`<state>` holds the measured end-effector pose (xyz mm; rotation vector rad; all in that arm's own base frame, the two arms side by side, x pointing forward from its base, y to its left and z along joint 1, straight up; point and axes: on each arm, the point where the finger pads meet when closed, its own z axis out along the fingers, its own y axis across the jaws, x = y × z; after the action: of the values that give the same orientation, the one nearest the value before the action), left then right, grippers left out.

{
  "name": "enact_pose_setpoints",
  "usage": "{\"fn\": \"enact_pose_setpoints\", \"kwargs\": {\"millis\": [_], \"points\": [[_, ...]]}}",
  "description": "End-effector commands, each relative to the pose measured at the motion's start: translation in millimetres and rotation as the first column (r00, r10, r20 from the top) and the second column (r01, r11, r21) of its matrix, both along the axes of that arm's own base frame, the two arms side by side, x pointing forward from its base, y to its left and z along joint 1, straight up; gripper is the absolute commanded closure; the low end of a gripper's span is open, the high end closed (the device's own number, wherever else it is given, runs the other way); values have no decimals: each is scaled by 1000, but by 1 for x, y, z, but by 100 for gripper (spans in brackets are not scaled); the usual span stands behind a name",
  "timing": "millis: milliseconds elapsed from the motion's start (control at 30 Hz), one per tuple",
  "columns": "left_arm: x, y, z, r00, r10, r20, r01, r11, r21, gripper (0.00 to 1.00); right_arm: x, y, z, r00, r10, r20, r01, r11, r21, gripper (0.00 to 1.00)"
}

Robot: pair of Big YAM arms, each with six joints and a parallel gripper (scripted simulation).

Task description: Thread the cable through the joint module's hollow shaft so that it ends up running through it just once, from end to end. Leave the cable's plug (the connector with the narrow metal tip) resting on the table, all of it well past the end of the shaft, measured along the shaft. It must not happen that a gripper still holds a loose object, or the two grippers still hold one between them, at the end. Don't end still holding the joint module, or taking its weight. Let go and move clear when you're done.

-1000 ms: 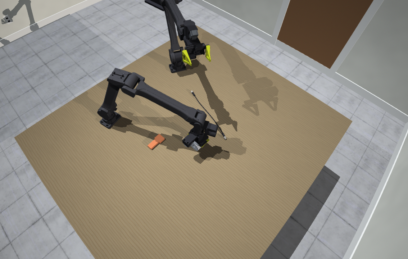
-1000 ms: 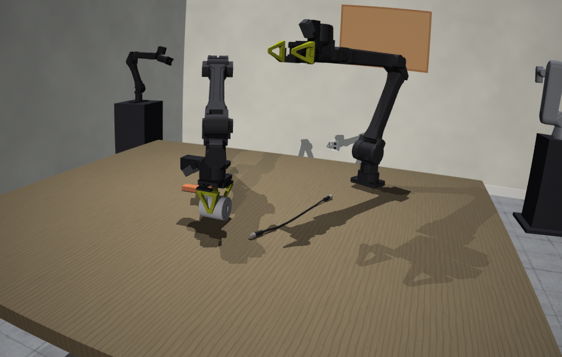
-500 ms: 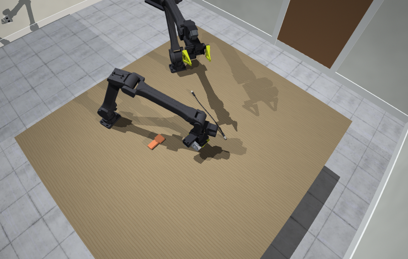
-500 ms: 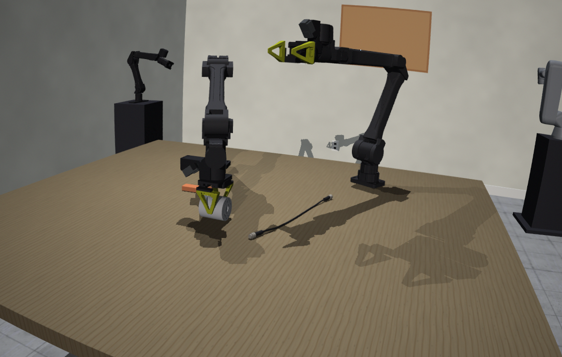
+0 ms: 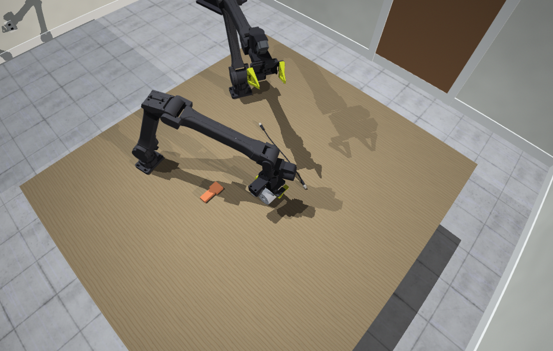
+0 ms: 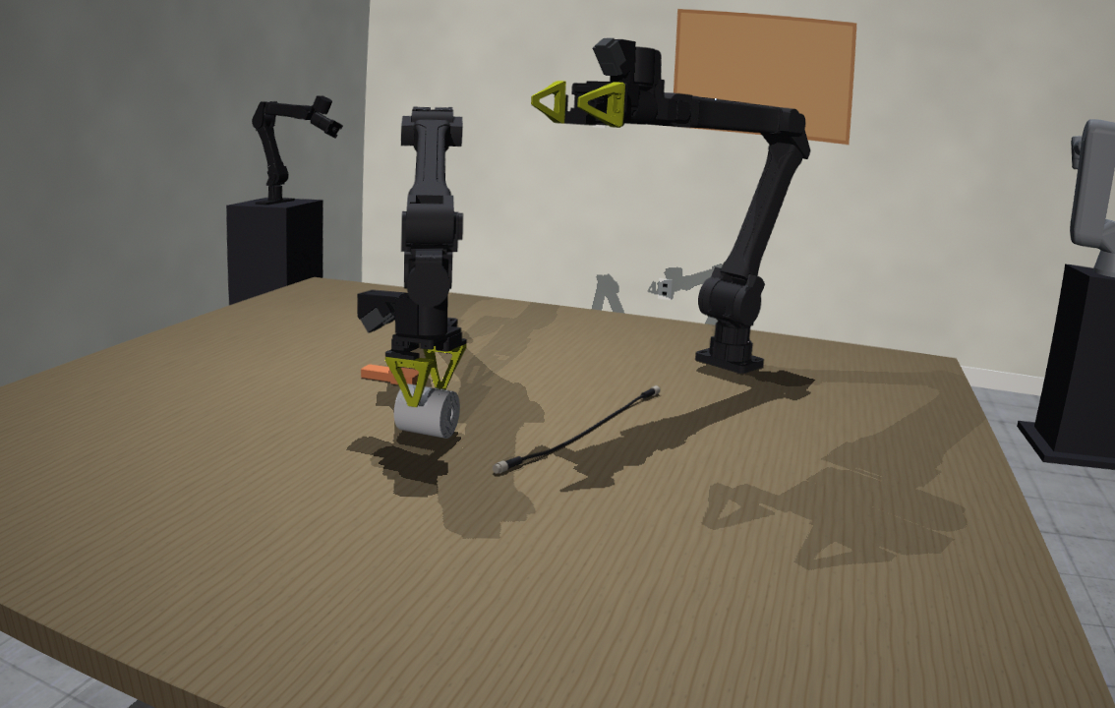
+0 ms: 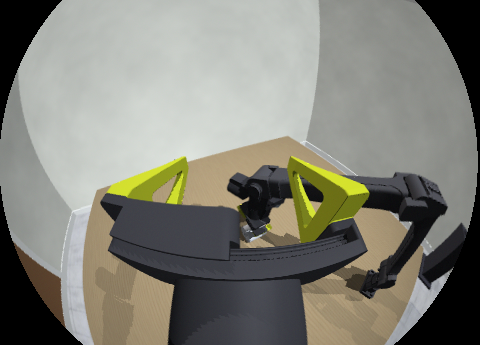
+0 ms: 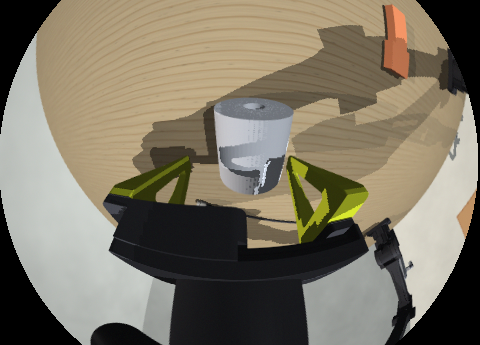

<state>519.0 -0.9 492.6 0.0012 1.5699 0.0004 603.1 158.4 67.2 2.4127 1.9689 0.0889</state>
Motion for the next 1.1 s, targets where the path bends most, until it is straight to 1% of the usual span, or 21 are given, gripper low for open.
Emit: {"fn": "enact_pose_setpoints", "kwargs": {"millis": [0,67,133,267,367,1067], "points": [[4,7,10,1000,10,12,-10,1000,-9,0,8,9,-8,1000,17,-9,-17,1000,-1,4],[4,7,10,1000,10,12,-10,1000,-9,0,-12,4,-28,998,16,-61,-17,1000,-14,4],[4,7,10,1000,10,12,-10,1000,-9,0,-6,6,-24,999,17,-42,-18,1000,-9,4],[4,7,10,1000,10,12,-10,1000,-9,0,-5,7,-24,999,19,-36,-19,1000,-7,4],[4,7,10,1000,10,12,-10,1000,-9,0,1,9,-8,1000,20,-2,-20,1000,2,4],[4,7,10,1000,10,12,-10,1000,-9,0,-1,10,-8,1000,23,-10,-23,1000,0,4]]}}
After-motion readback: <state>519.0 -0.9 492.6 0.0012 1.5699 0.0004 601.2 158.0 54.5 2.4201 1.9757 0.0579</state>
